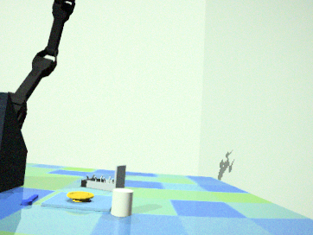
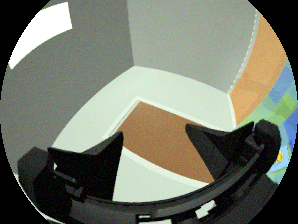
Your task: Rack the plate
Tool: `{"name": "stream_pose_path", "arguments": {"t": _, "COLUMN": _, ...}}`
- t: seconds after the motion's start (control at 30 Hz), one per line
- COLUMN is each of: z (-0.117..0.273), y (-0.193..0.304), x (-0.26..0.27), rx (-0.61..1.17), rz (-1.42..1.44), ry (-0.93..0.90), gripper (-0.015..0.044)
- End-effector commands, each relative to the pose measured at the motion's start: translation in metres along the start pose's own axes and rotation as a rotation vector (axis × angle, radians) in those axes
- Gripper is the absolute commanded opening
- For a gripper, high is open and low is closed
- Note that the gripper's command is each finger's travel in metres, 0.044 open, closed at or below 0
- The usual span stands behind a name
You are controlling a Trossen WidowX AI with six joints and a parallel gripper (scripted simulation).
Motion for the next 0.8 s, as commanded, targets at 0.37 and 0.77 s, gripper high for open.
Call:
{"name": "stream_pose_path", "arguments": {"t": 0.37, "z": -0.05, "y": 0.03, "x": -0.069, "rx": 0.144, "rz": 0.213, "ry": 0.189, "gripper": 0.04}}
{"name": "stream_pose_path", "arguments": {"t": 0.77, "z": -0.088, "y": 0.077, "x": -0.157, "rx": 0.38, "rz": 0.477, "ry": 0.372, "gripper": 0.04}}
Point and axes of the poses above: the point midway between the two fingers, 35 mm back from their tips, its own z axis back along the fingers, its own x axis across the jaws, y = z × x, the point moved 2 cm from there along z, back along the fingers, and after that the axes turned 7 degrees about z, right-handed, at the moved point
